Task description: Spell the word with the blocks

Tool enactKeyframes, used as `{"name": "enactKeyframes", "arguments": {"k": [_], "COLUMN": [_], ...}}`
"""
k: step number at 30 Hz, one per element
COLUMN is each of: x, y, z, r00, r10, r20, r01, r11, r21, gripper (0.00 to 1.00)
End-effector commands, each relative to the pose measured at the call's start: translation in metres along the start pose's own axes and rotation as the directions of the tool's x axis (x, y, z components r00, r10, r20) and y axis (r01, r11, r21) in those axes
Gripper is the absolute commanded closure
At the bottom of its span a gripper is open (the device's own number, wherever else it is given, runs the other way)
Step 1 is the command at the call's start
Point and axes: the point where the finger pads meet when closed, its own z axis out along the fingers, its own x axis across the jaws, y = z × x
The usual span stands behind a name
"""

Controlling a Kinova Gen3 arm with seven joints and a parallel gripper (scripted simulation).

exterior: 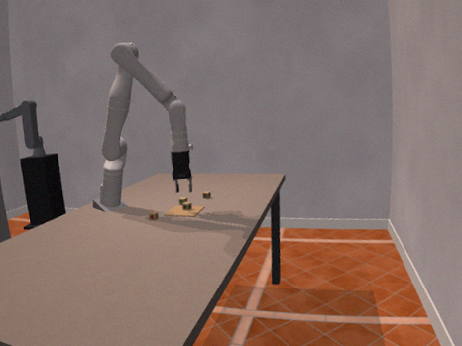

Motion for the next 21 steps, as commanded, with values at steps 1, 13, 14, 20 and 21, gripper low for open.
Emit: {"name": "enactKeyframes", "arguments": {"k": [1,13,14,20,21], "x": [0.000,-0.004,-0.006,-0.016,-0.019], "y": [0.000,0.006,0.008,0.021,0.025], "z": [0.000,0.000,0.001,0.002,0.002], "r00": [1.000,1.000,1.000,1.000,1.000], "r10": [0.000,-0.001,-0.002,-0.004,-0.005], "r20": [-0.001,0.002,0.004,0.011,0.013], "r01": [0.000,0.001,0.002,0.004,0.005], "r11": [1.000,1.000,1.000,1.000,1.000], "r21": [0.000,0.000,0.000,0.001,0.002], "gripper": [0.00,0.00,0.00,0.00,0.00]}}
